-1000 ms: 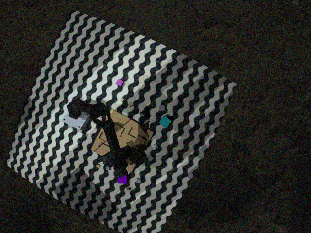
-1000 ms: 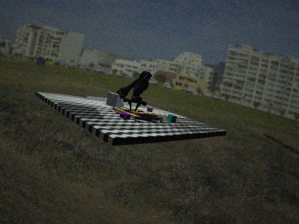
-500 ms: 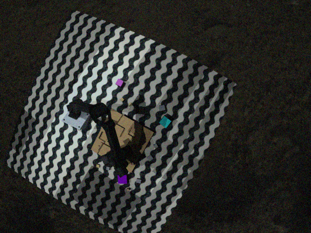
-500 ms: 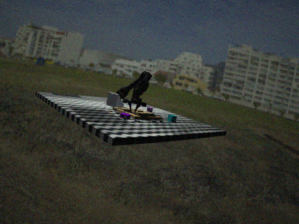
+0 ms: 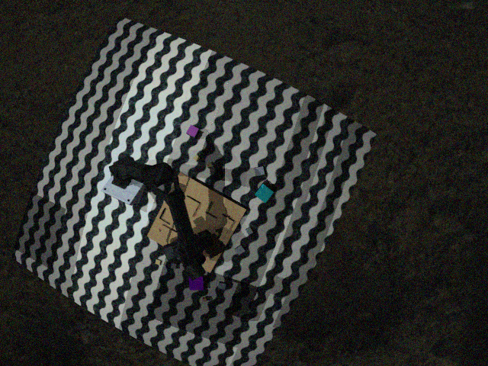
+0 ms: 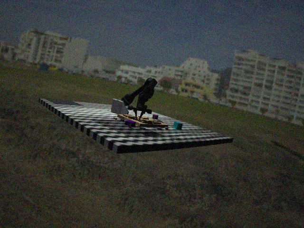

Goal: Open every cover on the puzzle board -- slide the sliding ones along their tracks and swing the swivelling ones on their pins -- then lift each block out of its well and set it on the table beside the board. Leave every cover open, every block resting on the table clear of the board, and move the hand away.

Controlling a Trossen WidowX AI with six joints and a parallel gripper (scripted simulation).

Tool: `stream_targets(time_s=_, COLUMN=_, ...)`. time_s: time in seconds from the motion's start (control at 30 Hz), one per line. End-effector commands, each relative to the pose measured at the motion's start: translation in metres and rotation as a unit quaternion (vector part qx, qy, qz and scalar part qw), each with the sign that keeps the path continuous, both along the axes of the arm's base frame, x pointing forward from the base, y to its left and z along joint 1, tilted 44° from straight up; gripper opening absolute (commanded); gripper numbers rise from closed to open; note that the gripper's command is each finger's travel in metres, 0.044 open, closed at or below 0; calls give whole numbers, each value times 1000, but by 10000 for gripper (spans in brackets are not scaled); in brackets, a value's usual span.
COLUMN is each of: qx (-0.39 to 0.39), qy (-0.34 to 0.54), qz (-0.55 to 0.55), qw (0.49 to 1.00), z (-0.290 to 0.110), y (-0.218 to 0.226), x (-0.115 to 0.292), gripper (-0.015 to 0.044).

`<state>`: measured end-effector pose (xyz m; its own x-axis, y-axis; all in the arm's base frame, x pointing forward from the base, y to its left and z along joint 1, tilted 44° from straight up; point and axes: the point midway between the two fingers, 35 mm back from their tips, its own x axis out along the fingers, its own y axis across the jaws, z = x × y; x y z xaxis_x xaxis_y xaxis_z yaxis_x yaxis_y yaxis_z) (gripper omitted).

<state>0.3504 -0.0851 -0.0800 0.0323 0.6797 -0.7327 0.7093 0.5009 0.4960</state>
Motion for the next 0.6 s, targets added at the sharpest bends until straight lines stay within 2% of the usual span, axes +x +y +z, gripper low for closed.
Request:
stream_targets(time_s=0.0, qx=-1, qy=-2, qz=1, qw=1000, z=3, y=-3, x=1, gripper=80)
stream_targets(time_s=0.57, qx=0, qy=1, qz=1, qw=1000, z=19, y=-18, x=0, gripper=80)
